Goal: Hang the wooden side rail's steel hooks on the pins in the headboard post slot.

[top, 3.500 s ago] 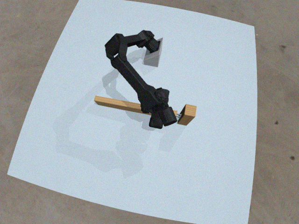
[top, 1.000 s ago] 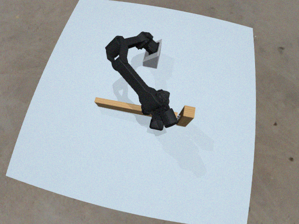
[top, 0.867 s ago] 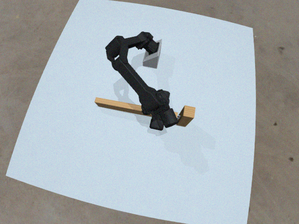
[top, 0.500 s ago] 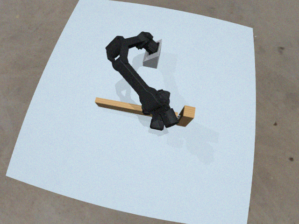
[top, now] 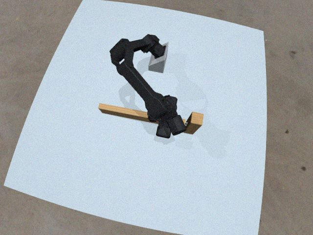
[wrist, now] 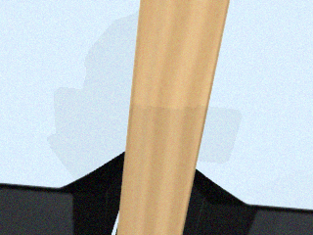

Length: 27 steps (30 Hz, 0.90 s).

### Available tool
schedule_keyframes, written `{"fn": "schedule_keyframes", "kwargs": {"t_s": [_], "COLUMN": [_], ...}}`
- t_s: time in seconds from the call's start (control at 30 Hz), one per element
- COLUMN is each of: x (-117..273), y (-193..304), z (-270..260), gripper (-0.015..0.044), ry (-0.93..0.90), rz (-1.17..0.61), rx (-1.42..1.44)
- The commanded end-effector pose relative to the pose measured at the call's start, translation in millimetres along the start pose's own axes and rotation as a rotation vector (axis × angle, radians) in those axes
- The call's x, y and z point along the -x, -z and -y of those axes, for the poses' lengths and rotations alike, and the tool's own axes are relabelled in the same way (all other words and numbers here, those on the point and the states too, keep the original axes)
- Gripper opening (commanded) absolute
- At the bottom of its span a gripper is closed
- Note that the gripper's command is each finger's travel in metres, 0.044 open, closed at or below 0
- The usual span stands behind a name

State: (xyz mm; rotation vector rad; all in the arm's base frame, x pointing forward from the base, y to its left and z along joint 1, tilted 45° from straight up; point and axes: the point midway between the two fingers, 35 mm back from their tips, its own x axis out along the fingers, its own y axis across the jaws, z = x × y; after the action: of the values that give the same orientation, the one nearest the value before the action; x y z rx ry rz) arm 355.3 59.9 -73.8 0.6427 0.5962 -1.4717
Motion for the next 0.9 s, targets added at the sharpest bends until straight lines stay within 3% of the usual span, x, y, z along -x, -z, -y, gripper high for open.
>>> {"fn": "schedule_keyframes", "kwargs": {"t_s": [0.0, 0.87], "x": [3.6, 3.7], "y": [3.5, 6.2], "z": [0.7, 0.7], "gripper": [0.0000, 0.0000], "ry": [-0.007, -0.007], "rz": [-0.003, -0.003], "rx": [0.004, 0.004]}}
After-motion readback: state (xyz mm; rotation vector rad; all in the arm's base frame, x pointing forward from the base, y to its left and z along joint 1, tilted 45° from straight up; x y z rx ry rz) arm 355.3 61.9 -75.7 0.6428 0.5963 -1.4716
